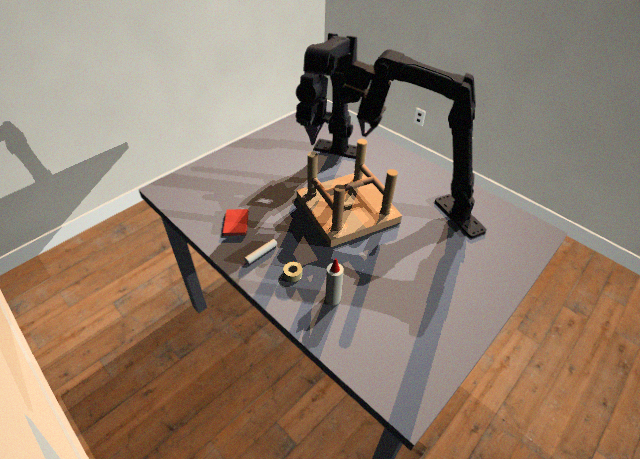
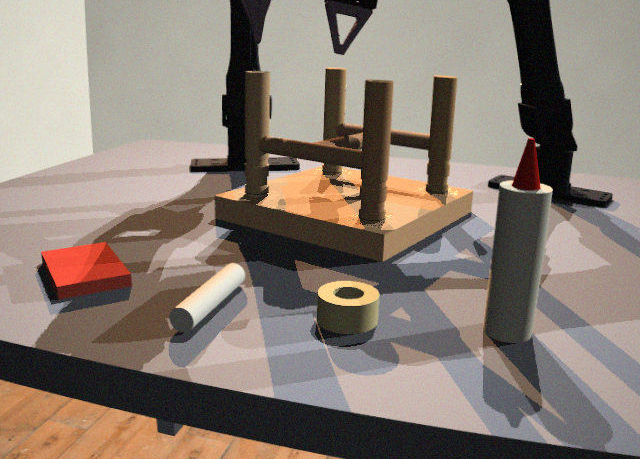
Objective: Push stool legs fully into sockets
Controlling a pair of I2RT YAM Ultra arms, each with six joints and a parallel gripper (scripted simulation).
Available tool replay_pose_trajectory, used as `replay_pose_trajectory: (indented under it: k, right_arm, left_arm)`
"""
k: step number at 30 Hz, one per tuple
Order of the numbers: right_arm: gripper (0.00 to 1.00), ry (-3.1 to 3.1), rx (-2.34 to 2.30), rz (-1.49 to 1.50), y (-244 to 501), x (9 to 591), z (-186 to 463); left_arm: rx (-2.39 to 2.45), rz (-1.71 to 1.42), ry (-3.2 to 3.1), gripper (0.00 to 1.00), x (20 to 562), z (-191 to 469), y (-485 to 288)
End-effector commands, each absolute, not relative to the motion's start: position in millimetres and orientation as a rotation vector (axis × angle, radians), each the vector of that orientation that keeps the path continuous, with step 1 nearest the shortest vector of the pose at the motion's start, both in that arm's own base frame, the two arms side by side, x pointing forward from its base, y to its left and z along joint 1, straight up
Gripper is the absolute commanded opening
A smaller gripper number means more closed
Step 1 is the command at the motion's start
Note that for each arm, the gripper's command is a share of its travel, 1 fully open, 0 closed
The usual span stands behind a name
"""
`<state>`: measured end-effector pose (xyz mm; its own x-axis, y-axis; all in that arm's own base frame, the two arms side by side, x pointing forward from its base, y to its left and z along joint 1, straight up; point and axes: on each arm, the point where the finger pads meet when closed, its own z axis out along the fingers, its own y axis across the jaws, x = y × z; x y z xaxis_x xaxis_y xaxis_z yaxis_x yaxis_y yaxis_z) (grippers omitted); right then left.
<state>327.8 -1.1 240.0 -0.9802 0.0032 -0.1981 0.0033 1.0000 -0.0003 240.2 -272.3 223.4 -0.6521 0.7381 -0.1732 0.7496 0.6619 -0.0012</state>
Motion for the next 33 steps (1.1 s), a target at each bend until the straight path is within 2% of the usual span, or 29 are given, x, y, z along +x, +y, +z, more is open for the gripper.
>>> replay_pose_trajectory:
  k: [1, 33]
  right_arm:
    - [0.00, 2.945, 0.011, 0.002, -3, 324, 240]
    - [0.00, 2.918, 0.012, 0.002, -4, 327, 227]
  left_arm:
    - [1.190, -0.132, 2.666, 0.00, 247, 231, -271]
    - [1.180, -0.147, 2.643, 0.00, 247, 224, -272]
